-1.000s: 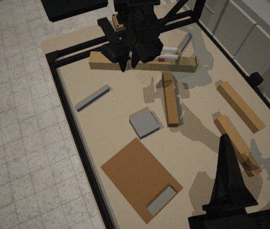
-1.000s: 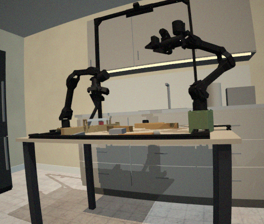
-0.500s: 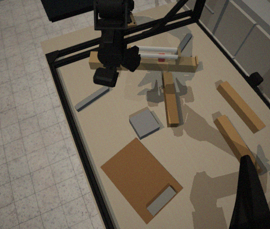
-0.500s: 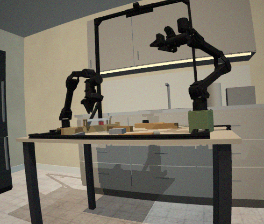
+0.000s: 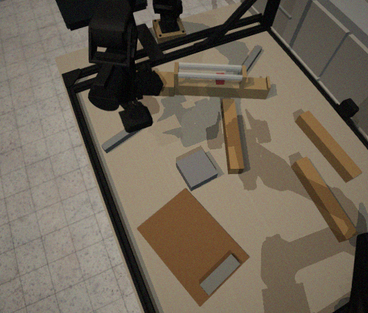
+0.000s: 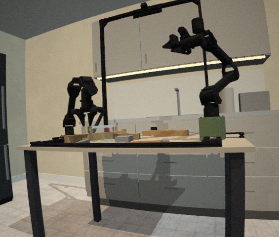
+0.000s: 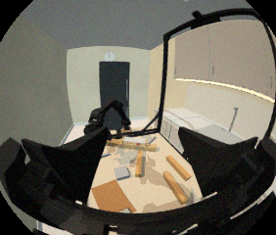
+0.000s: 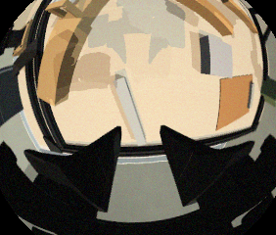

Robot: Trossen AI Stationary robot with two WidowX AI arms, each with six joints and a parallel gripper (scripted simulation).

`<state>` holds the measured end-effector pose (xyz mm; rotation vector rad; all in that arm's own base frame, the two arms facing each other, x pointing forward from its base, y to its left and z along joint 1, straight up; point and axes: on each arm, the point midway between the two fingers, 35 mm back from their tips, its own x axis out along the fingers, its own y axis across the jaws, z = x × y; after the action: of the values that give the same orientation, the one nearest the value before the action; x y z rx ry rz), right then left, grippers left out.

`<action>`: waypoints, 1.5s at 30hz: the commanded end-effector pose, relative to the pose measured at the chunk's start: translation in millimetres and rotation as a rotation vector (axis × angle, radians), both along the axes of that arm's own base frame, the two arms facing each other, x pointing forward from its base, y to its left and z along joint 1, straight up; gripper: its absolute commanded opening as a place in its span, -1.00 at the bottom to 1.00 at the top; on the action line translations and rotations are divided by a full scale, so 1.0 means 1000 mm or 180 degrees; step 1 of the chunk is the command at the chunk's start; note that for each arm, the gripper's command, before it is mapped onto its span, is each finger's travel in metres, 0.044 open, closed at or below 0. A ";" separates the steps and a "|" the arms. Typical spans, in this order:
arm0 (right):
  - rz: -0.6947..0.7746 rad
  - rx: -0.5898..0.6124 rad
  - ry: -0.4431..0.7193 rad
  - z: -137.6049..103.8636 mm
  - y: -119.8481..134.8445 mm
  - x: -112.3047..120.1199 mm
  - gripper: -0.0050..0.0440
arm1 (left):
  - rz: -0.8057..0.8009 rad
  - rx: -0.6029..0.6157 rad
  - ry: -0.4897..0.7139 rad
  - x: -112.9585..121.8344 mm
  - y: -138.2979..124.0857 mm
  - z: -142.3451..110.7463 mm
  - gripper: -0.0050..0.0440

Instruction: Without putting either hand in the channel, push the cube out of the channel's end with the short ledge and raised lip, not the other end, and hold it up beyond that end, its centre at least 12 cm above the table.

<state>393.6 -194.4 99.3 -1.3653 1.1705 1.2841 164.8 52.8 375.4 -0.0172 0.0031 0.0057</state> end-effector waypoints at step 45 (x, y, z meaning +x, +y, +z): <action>0.0917 0.0171 0.0067 -0.016 -0.028 -0.007 0.84 | -0.0105 0.0153 0.0637 0.007 0.117 -0.048 0.84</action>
<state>386.0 -223.1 83.2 -1.5224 0.9743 1.5205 169.7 156.8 335.2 0.0272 0.1856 0.0095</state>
